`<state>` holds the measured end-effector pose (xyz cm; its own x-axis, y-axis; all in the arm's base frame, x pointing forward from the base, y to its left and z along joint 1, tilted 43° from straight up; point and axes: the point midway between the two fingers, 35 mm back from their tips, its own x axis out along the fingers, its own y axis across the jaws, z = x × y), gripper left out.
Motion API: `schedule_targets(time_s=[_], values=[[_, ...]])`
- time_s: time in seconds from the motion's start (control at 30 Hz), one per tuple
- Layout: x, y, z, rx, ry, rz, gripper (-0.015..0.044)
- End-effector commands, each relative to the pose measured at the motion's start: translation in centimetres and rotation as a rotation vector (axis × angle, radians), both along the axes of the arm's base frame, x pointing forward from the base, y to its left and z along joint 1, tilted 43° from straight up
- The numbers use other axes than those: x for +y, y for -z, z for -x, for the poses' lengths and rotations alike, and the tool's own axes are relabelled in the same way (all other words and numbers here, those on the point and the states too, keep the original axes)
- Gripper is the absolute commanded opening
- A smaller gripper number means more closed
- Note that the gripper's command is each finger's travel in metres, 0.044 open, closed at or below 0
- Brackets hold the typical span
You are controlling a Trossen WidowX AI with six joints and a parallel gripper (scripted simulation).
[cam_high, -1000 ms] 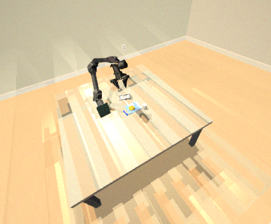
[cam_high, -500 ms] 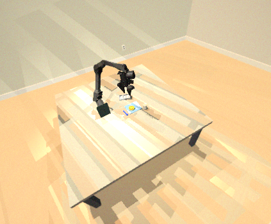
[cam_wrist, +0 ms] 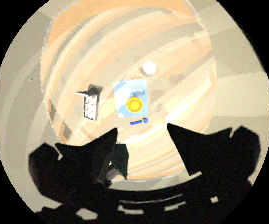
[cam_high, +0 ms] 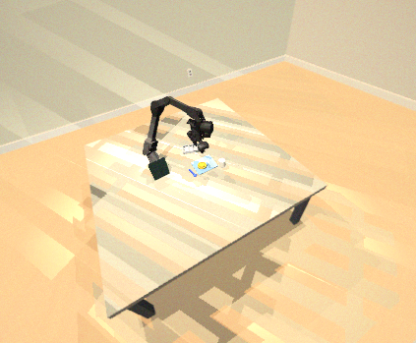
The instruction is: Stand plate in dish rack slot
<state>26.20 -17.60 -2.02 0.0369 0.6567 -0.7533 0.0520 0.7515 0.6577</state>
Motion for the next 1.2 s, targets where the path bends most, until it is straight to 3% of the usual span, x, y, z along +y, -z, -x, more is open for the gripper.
schedule_targets(time_s=[0.0,0.17,1.17], values=[[2.7,2.5,-0.8,0.003,0.006,-0.01,0.04],[8.2,7.0,-1.1,0.002,0.005,-0.017,0.04],[10.7,9.9,-1.4,0.001,0.005,-0.018,0.04]])
